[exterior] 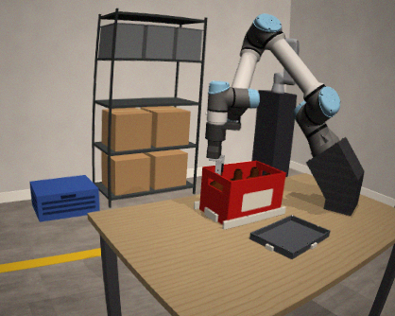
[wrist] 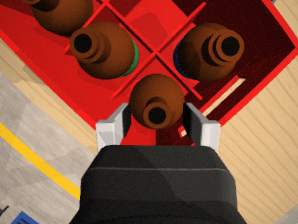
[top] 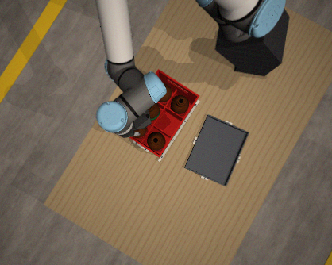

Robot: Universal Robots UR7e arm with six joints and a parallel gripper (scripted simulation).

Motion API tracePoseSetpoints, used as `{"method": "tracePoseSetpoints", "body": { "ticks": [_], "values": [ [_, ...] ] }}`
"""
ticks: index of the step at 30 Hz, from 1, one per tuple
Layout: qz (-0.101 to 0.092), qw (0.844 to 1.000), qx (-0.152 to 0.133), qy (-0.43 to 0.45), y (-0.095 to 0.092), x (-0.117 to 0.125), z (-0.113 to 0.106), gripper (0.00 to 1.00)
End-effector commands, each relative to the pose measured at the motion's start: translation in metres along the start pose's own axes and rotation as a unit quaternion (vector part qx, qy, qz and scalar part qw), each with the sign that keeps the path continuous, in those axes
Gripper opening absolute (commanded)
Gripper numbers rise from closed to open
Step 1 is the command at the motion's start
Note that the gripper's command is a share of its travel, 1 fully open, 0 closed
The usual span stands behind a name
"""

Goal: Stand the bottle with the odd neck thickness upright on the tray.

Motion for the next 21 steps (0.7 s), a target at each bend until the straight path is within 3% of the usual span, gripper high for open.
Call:
{"method": "tracePoseSetpoints", "body": {
  "ticks": [1, 21],
  "values": [
    [0.000, 1.000, -0.001, 0.000, 0.004, 0.000, 0.000, 1.00],
    [0.000, 1.000, -0.001, 0.000, 0.014, 0.000, 0.000, 1.00]
  ]
}}
Point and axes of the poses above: the point where the finger pads meet when closed, its own y axis out along the fingers, its own x axis across the jaws, z = x × y, the point moved 7 cm from there along -y, back along the fingers, and after that the axes turned 3 degrees about -y, right-handed, at the moved point
